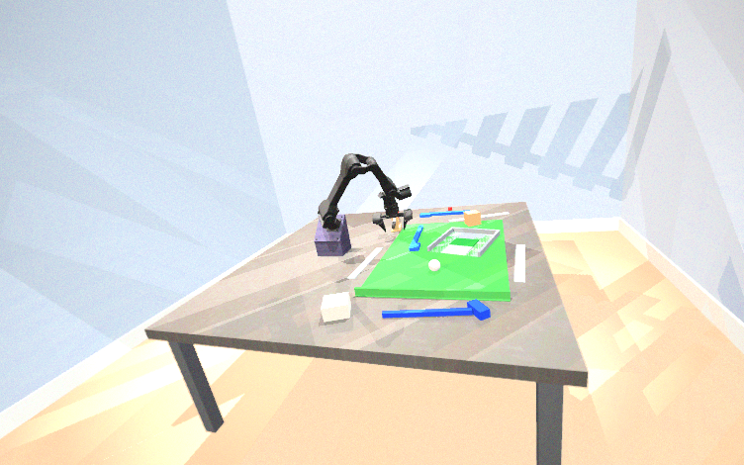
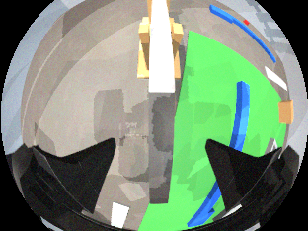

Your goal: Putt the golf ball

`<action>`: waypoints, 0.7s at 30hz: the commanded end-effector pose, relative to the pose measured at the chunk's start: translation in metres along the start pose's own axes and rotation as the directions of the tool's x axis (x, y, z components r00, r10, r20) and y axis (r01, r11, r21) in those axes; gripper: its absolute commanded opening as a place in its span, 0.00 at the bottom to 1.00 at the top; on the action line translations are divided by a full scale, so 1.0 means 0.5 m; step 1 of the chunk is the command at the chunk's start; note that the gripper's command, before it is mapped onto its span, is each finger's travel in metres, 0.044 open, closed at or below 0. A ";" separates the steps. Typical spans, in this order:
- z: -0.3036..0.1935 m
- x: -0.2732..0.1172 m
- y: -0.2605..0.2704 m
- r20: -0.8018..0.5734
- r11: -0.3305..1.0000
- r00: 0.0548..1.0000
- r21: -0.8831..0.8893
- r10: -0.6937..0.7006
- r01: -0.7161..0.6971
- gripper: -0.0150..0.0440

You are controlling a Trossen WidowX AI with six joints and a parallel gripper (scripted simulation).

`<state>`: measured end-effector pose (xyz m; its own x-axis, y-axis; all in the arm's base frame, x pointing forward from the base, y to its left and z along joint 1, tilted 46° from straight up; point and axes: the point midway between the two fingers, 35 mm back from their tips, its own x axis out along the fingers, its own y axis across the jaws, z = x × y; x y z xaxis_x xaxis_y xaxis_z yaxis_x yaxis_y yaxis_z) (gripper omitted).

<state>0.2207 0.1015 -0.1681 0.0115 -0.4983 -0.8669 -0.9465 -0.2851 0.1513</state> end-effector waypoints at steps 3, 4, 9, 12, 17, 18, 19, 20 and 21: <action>0.000 0.000 0.000 0.000 1.000 1.000 0.000 0.000 0.000 0.87; 0.000 0.000 0.000 0.000 1.000 1.000 0.000 0.000 0.000 0.82; 0.000 0.000 0.000 0.000 1.000 1.000 0.000 0.000 0.000 0.60; 0.000 0.000 0.000 0.000 1.000 1.000 0.000 0.000 0.000 0.47; 0.000 0.000 0.000 0.000 1.000 1.000 0.000 0.000 0.000 0.34; 0.000 0.000 0.000 0.000 1.000 1.000 0.000 0.000 0.000 0.33; 0.000 0.000 0.000 0.000 1.000 1.000 0.000 0.000 0.000 0.32; 0.000 0.000 0.000 0.000 1.000 1.000 0.000 0.000 0.000 0.31; 0.000 0.000 0.000 0.000 1.000 1.000 0.000 0.000 0.000 0.30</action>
<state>0.2200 0.1012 -0.1682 0.0089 -0.4991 -0.8665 -0.9462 -0.2845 0.1542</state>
